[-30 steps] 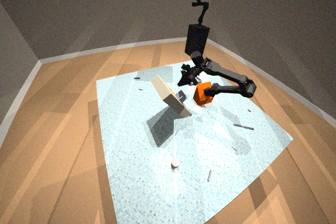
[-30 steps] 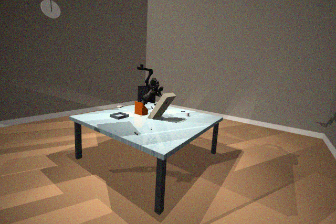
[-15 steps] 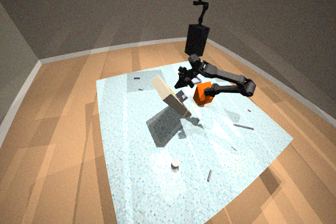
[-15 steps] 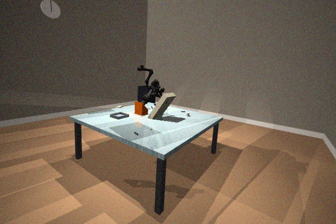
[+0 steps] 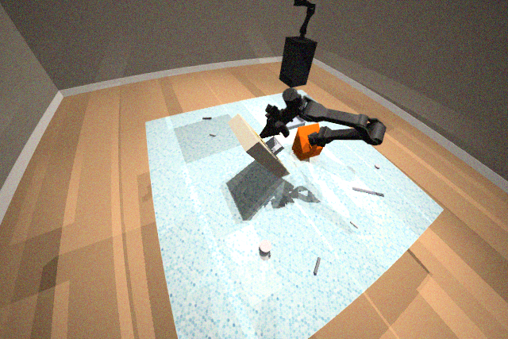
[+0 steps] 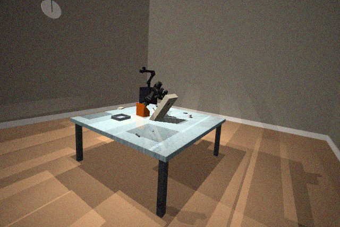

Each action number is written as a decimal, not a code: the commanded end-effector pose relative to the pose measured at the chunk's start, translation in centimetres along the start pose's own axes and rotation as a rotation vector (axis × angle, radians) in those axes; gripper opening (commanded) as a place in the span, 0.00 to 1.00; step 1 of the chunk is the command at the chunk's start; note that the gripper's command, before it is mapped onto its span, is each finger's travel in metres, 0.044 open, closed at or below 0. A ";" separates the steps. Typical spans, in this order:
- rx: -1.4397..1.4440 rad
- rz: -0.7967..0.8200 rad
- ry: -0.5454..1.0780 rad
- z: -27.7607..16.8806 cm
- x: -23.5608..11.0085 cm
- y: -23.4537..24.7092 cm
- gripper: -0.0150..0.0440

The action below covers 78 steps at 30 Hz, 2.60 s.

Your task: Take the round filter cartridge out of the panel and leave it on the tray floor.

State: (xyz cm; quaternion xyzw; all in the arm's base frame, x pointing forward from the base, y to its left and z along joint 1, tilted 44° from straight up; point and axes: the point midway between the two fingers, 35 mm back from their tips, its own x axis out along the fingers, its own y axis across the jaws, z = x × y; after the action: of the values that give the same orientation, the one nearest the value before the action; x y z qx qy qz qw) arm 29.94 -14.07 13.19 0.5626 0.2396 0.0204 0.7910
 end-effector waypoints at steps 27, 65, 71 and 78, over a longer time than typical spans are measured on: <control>0.010 -0.003 -0.001 0.0 0.2 -0.2 0.41; 0.010 -0.003 -0.001 -0.1 0.5 -0.2 0.41; 0.010 -0.003 -0.001 -0.1 0.5 -0.2 0.41; 0.010 -0.003 -0.001 -0.1 0.8 -0.2 0.41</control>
State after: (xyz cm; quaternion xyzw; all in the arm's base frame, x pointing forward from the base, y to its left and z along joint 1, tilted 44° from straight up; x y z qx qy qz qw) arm 30.40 -13.87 12.79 0.5648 0.2398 0.0196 0.7894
